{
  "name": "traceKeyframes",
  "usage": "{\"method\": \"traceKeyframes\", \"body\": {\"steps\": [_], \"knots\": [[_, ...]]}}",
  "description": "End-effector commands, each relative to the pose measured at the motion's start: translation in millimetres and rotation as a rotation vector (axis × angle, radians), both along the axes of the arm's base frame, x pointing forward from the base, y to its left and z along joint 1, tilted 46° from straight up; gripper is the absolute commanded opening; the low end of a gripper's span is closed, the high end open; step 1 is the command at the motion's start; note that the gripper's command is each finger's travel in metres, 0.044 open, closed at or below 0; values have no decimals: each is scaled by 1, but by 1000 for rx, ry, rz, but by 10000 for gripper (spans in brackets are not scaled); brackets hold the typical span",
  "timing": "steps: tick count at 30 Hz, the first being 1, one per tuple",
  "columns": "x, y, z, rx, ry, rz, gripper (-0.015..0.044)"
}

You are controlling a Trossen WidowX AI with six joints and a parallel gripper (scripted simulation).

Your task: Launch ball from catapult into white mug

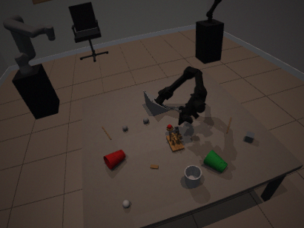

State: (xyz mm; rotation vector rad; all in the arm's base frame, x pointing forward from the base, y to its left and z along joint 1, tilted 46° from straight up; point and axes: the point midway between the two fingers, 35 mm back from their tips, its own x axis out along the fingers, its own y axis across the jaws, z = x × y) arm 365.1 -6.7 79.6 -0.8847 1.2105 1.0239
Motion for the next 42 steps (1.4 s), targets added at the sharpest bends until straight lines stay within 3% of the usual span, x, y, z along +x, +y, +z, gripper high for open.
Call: {"method": "traceKeyframes", "body": {"steps": [1, 9, 42], "knots": [[-24, 3, 5, -63, 30, 142, 0], [-56, 5, 7, -136, 91, 340, 0], [-56, 34, -23, -134, 89, 340, 0]]}}
